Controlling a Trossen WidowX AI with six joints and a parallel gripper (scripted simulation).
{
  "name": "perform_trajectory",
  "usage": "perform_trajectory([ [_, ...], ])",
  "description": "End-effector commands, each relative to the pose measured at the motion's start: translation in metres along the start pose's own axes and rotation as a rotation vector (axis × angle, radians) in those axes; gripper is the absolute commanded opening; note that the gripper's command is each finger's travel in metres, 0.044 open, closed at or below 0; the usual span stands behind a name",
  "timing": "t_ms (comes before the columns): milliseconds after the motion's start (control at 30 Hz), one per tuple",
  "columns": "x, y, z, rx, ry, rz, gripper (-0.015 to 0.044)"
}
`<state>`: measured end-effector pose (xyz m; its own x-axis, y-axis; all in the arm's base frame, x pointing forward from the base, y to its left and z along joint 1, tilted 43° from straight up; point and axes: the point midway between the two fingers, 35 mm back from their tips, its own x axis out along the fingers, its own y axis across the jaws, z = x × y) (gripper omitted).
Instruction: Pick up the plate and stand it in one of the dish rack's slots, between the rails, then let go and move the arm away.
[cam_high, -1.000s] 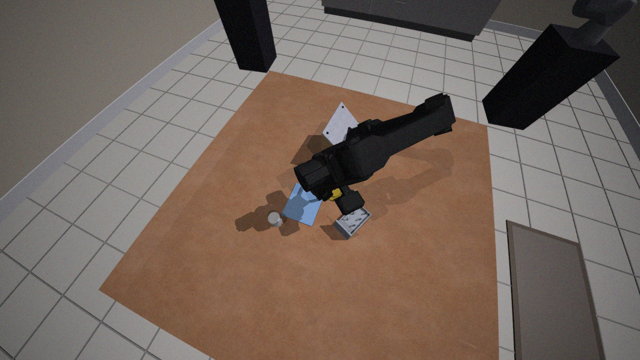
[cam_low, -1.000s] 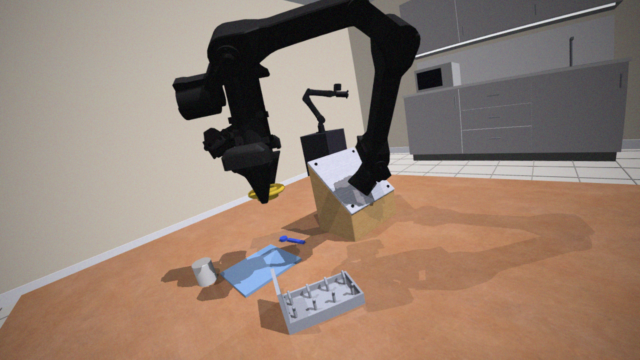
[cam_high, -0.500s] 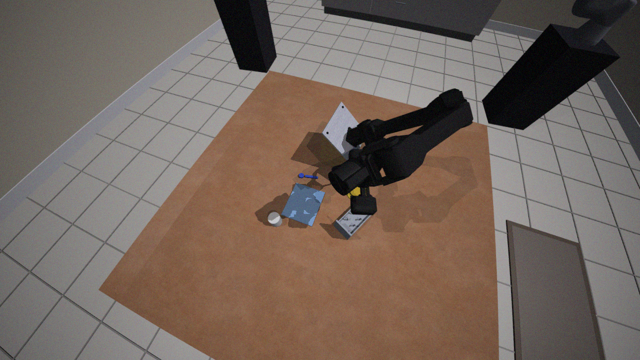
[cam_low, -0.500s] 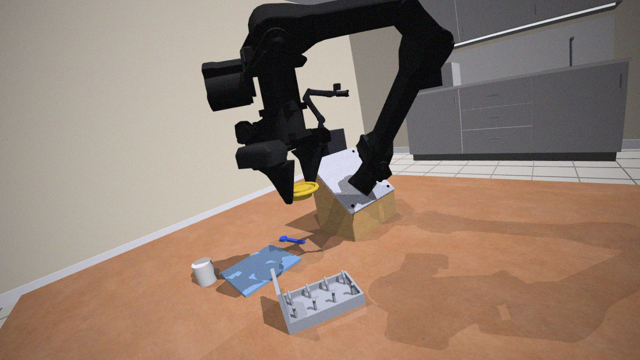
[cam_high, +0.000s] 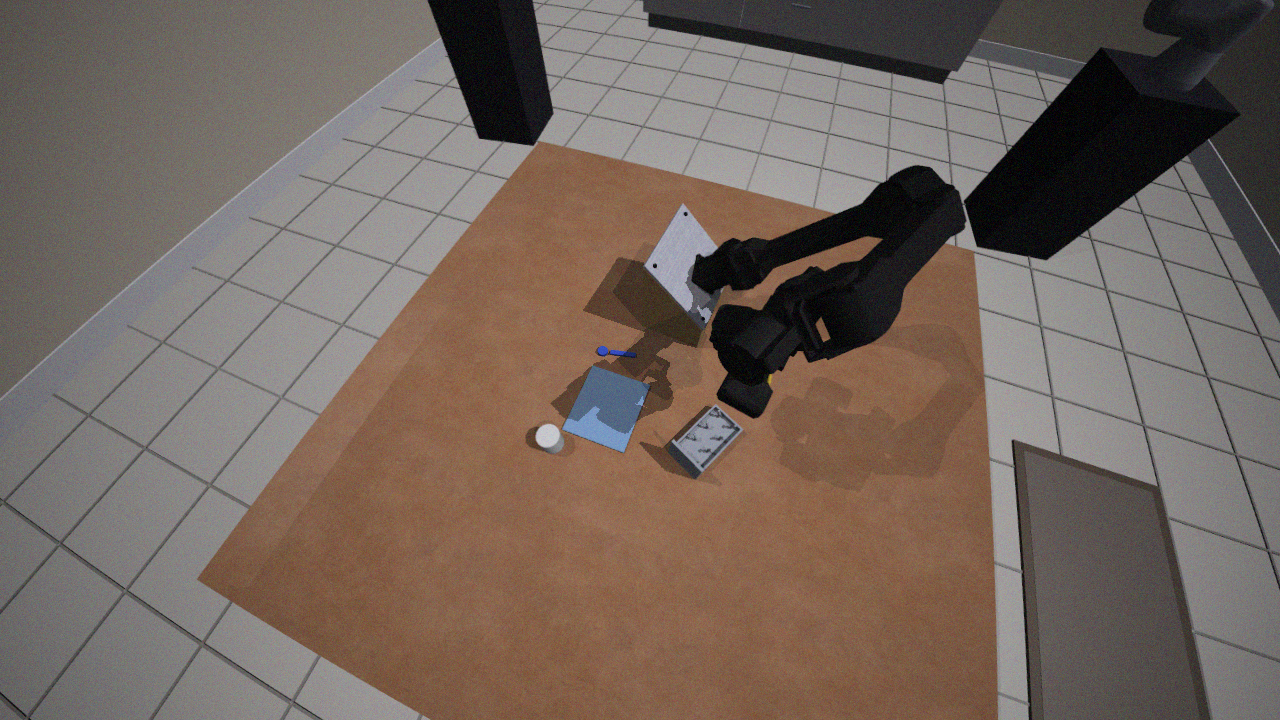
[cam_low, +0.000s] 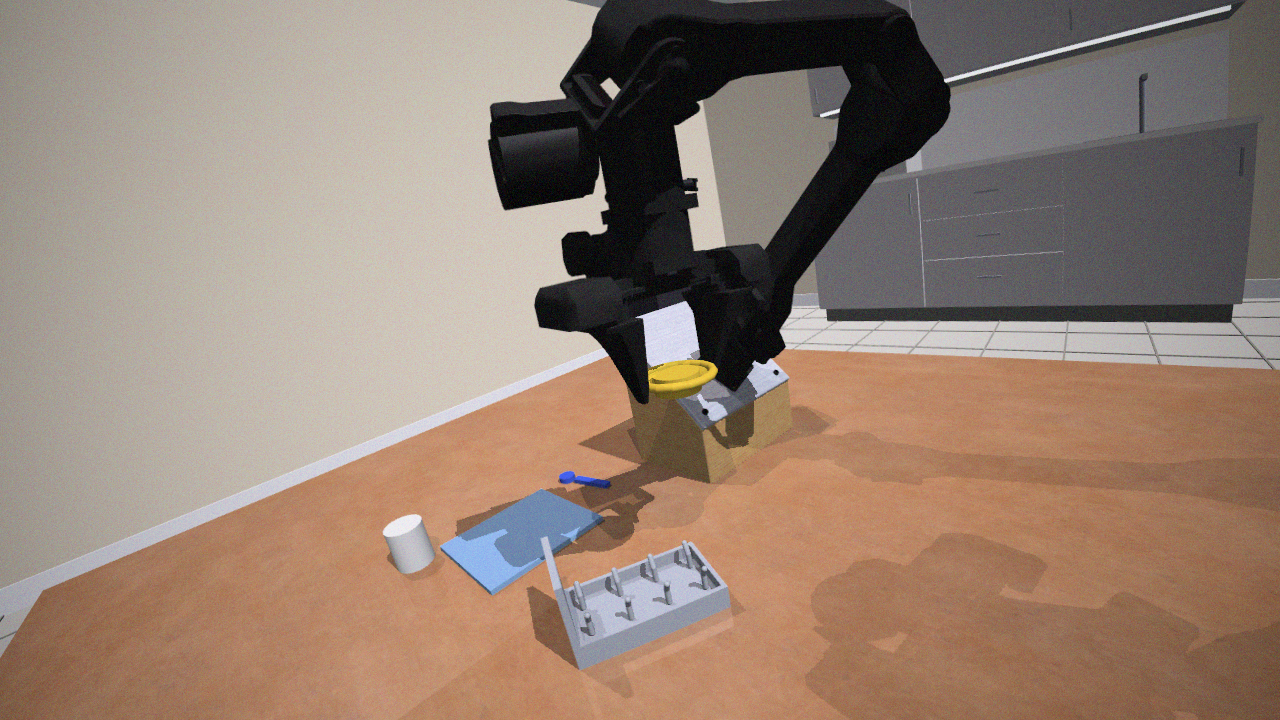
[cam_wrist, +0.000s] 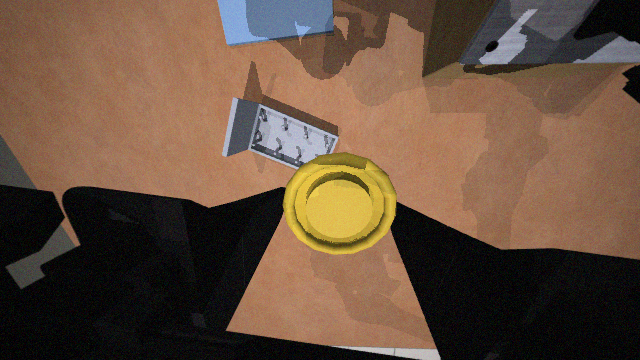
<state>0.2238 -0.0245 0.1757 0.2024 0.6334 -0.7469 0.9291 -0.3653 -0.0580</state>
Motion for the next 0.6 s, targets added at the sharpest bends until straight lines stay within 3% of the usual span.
perform_trajectory([
  [0,0.002,-0.012,-0.009,0.113,0.007,-0.004,0.0000],
  [200,0.004,-0.027,-0.018,0.265,0.011,-0.008,0.0000],
  [567,0.023,-0.031,-0.008,0.189,-0.116,-0.045,0.0000],
])
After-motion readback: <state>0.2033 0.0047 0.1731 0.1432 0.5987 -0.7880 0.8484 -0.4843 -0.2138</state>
